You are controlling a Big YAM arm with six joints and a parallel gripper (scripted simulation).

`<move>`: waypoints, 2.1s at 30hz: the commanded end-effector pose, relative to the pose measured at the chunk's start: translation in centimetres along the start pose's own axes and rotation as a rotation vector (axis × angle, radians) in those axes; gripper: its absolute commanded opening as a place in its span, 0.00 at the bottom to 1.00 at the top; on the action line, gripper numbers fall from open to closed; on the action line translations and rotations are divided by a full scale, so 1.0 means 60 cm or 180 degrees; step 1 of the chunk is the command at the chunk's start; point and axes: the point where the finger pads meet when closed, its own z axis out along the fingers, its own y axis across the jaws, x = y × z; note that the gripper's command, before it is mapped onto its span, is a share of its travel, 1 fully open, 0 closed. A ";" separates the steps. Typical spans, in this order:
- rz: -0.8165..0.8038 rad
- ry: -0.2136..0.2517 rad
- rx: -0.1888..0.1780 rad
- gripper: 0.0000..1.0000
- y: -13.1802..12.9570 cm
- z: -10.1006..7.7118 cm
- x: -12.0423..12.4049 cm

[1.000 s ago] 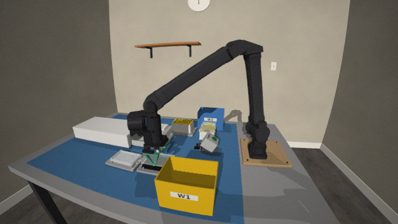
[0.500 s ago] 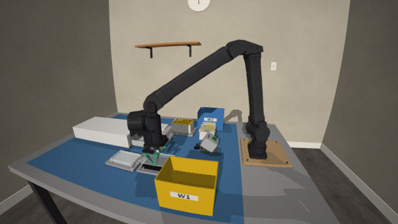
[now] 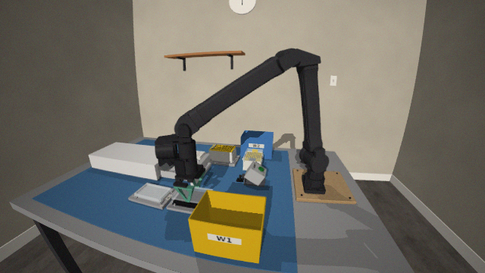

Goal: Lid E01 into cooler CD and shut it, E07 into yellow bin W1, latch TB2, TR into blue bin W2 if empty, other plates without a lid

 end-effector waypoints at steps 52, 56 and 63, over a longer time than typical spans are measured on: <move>-0.0005 -0.0148 -0.0054 0.00 0.011 -0.013 -0.024; -0.0005 -0.0148 -0.0054 0.00 0.011 -0.013 -0.025; -0.0005 -0.0148 -0.0054 0.00 0.011 -0.013 -0.025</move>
